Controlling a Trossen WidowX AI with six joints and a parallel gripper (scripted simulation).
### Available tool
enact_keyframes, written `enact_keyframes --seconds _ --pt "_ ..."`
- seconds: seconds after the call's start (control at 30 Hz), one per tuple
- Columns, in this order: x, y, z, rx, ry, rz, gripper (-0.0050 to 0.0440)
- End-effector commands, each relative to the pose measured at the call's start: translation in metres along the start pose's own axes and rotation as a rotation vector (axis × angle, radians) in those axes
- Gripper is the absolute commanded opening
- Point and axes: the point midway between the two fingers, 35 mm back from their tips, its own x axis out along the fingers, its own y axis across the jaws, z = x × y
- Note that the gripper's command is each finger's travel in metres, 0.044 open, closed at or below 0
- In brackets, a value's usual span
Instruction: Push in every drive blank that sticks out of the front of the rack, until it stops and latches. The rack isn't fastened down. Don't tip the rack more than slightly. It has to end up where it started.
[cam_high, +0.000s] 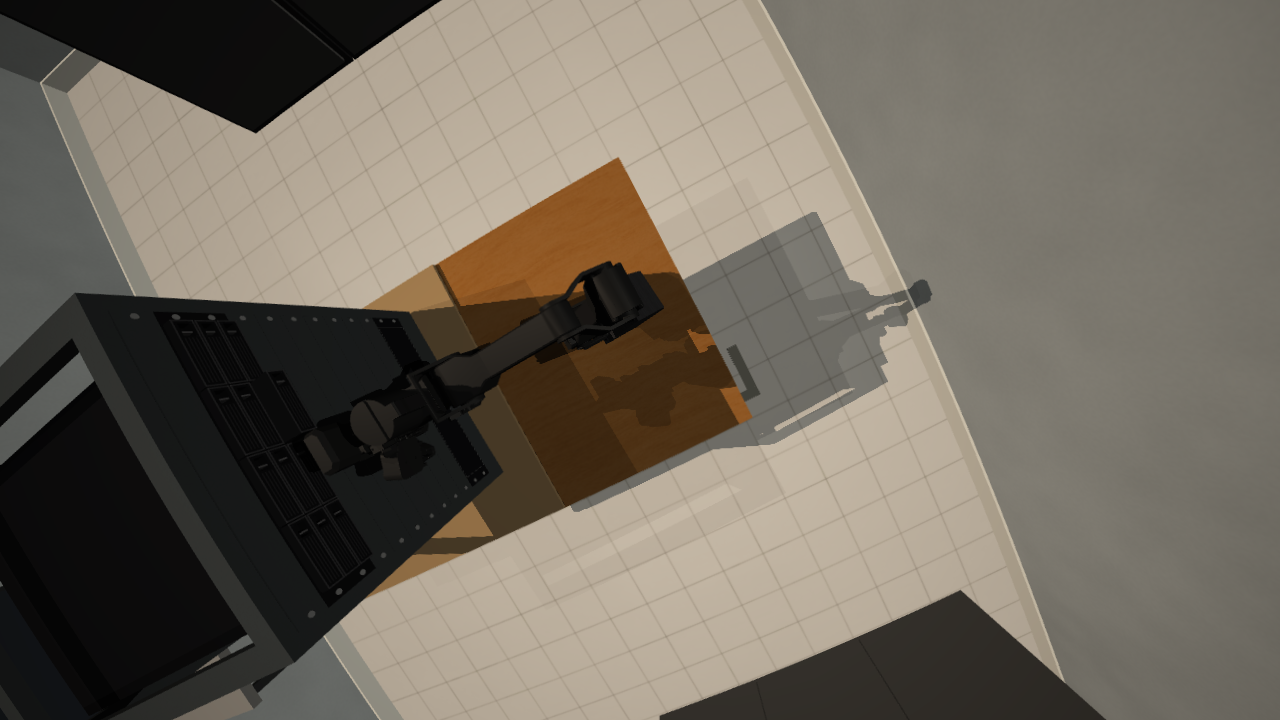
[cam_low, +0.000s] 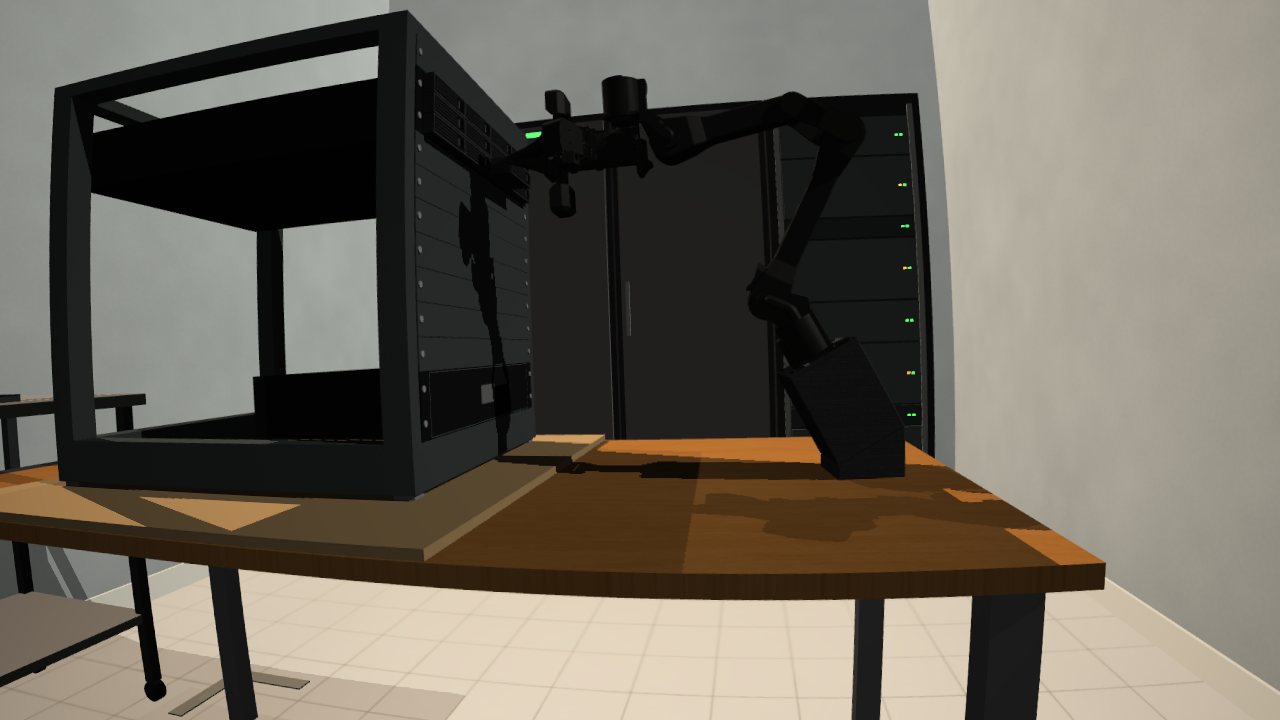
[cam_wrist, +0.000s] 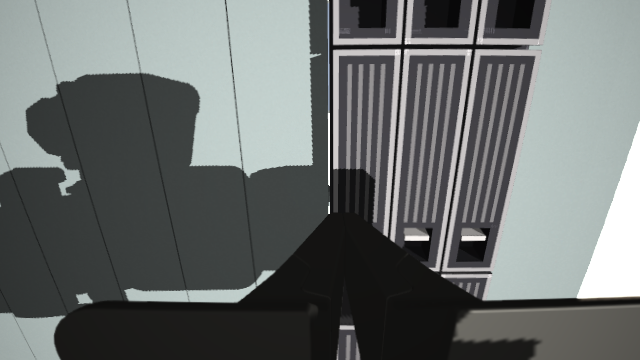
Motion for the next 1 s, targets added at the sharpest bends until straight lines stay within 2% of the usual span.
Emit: enact_keyframes --seconds 0.0,0.57,0.97 --pt "0.0 -0.012 0.001 -0.003 -0.002 -0.028 -0.005" --pt "0.0 -0.013 0.001 -0.003 -0.002 -0.028 -0.005" --pt "0.001 -0.024 0.001 -0.003 -0.002 -0.028 -0.005"
